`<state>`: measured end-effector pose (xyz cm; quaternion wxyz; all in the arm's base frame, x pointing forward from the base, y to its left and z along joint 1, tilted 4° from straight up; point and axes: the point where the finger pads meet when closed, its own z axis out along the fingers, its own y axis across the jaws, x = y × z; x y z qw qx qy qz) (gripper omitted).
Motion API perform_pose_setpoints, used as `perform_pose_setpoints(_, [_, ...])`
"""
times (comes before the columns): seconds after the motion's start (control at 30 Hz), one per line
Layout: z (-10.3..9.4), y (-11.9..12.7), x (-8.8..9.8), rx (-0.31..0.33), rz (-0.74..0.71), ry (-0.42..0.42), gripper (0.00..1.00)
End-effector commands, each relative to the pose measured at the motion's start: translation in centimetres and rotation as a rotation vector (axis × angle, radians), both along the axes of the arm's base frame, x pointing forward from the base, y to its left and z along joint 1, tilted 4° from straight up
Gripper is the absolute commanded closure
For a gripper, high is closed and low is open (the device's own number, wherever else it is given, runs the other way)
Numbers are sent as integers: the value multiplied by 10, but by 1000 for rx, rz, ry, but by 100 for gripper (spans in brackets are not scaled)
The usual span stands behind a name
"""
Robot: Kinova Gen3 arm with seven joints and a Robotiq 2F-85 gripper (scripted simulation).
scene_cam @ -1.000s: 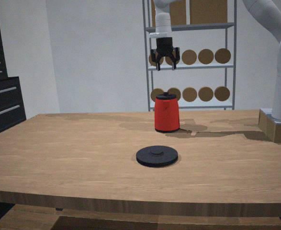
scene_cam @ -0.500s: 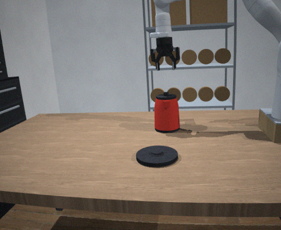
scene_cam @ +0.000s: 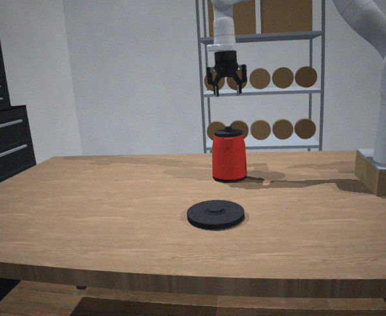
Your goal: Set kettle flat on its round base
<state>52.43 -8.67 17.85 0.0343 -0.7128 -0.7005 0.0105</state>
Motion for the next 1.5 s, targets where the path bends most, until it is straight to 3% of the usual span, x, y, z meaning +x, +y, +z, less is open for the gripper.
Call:
perform_pose_setpoints(0.0, [1, -1, 1, 1, 7, -3, 20])
perform_pose_setpoints(1.47, [3, -7, 4, 15, 142, -16, 20])
